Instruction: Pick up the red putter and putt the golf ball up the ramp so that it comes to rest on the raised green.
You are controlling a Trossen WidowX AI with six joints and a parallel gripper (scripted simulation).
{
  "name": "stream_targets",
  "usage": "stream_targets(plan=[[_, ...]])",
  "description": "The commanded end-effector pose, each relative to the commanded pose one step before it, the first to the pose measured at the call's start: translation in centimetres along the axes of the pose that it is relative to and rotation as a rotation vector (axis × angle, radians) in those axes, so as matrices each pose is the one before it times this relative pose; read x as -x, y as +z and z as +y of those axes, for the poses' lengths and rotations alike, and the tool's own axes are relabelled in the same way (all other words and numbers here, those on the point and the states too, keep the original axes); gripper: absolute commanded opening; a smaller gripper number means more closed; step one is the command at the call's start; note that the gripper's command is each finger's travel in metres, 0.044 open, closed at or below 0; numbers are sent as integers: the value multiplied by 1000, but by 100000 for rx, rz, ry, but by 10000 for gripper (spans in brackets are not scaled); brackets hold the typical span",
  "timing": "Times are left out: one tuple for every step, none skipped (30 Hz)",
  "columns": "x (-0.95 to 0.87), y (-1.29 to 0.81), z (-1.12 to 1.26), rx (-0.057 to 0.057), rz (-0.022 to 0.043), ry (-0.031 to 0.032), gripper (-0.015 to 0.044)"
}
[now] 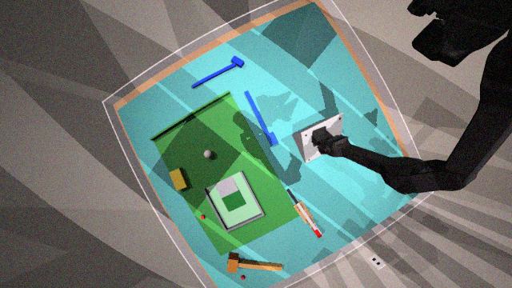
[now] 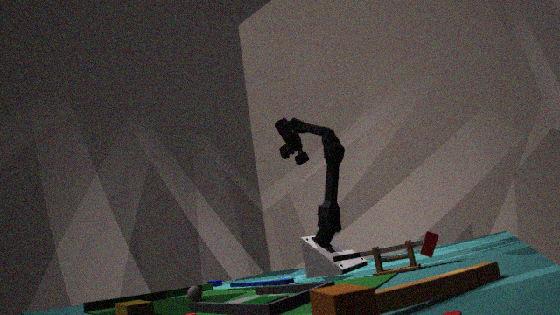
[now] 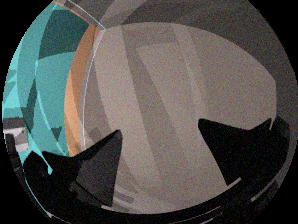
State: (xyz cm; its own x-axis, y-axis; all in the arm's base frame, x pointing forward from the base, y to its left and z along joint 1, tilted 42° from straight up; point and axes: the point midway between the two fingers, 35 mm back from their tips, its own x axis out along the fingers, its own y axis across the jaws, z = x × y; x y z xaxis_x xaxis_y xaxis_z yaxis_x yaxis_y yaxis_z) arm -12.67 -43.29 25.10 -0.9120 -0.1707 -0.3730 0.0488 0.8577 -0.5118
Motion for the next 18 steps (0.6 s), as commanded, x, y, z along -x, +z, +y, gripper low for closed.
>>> stream_targets(plan=[[199,204,22,364,-893,-252,426],[596,612,73,1109,-2674,-751,440],[987,1033,136,1900,-4437,-1233,440],[1182,1289,184,2404,-5376,-1469,440],[1150,1328,199,2498,-5342,-1428,440],[1116,1365,214,2589,-5305,-1382,440],[1081,1401,229,2677,-5269,-1332,440],[986,1357,228,2609,-4948,-1210,440],[862,1258,216,2429,-4460,-1053,440],[904,1386,248,2697,-4800,-1091,440],[957,1397,263,3085,-4609,-1219,440],[921,1422,273,3150,-4576,-1173,440],[874,1430,279,3178,-4497,-1112,440],[828,1437,284,3204,-4421,-1051,440],[781,1439,289,3218,-4337,-987,440],[736,1441,293,3235,-4264,-924,440],[696,1451,300,3267,-4218,-866,440],[657,1461,306,3300,-4178,-808,440]])
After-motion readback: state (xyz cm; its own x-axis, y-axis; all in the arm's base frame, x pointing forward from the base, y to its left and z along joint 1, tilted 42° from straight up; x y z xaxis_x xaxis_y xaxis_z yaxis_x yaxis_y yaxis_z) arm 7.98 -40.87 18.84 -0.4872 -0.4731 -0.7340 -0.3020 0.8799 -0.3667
